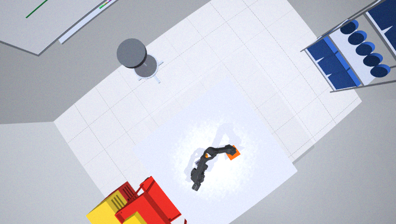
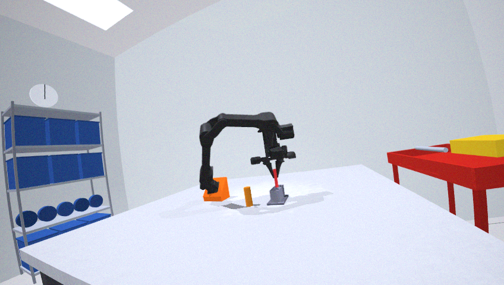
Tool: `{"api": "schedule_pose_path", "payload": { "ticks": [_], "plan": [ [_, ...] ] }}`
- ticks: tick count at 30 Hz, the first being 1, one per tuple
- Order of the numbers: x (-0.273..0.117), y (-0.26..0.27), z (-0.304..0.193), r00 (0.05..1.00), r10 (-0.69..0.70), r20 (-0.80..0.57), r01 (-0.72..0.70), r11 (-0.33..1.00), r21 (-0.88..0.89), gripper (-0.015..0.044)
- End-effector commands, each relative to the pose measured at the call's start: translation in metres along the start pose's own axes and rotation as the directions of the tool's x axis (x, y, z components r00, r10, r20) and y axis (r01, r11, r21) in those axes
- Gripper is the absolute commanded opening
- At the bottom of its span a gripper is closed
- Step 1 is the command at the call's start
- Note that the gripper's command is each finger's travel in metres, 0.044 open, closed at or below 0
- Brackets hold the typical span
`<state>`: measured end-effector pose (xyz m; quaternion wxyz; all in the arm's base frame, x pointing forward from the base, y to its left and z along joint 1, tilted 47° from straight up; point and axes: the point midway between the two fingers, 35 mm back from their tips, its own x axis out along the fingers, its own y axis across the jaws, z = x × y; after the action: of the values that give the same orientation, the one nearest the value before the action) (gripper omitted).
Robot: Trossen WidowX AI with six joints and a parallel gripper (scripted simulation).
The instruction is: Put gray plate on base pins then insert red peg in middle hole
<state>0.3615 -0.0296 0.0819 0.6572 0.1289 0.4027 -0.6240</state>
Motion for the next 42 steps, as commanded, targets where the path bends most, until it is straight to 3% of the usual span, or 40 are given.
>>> {"api": "schedule_pose_path", "payload": {
  "ticks": [1,19,25,42],
  "plan": [
    [0.0000,0.0000,-0.0006,1.000,0.000,0.000,0.000,1.000,0.000,0.0000],
    [0.0017,-0.0003,-0.0004,1.000,-0.002,-0.001,0.002,1.000,0.001,0.0000],
    [0.0017,-0.0003,-0.0004,1.000,-0.002,-0.001,0.002,1.000,0.001,0.0150],
    [-0.0030,-0.0005,-0.0012,1.000,0.005,0.008,-0.005,1.000,-0.002,0.0150]
  ]
}}
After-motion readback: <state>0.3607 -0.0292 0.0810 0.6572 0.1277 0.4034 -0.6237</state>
